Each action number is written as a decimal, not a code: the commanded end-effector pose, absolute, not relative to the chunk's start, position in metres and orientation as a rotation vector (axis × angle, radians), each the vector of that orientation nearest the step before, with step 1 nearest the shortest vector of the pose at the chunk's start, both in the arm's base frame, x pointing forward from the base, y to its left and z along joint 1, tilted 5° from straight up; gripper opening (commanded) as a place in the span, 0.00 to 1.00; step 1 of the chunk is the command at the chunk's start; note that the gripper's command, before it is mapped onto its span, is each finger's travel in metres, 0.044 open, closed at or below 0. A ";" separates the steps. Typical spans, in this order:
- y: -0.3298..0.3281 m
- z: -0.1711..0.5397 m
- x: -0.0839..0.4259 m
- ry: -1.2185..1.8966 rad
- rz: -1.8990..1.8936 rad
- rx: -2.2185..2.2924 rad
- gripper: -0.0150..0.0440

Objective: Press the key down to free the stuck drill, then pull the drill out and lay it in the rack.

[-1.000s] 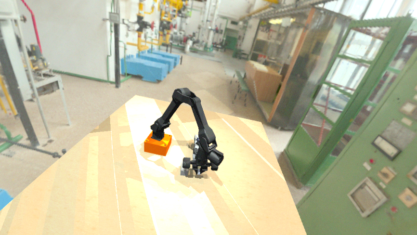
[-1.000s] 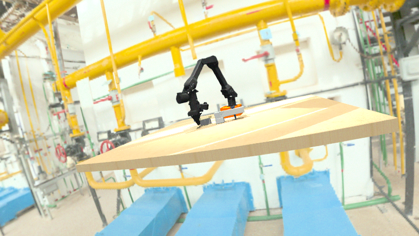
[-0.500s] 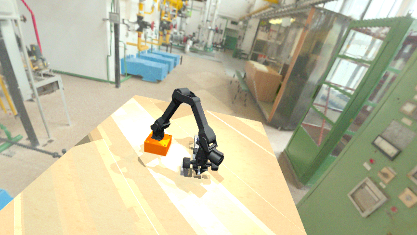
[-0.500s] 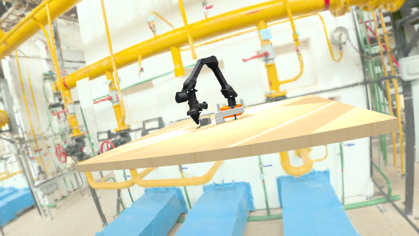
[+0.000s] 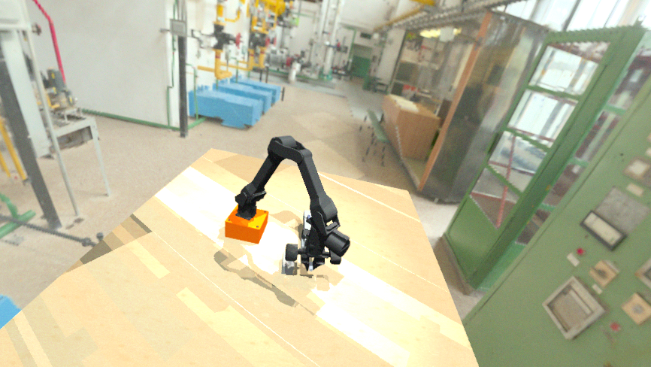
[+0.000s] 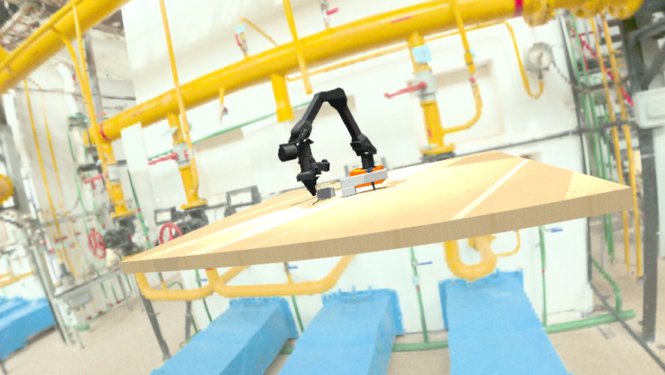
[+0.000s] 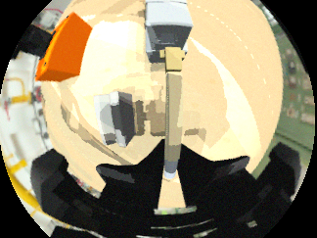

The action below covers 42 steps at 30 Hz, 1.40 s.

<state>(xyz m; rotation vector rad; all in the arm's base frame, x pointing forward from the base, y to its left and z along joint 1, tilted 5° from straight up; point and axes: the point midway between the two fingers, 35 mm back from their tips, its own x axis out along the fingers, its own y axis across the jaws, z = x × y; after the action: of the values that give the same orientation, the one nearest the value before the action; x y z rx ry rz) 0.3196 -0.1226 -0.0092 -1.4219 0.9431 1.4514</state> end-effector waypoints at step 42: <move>-0.123 0.015 0.317 0.946 1.450 -1.426 0.25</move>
<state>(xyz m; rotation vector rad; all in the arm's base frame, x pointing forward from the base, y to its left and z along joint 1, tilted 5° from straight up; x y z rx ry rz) 0.3169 -0.1215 0.0128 -1.4215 0.9433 1.4518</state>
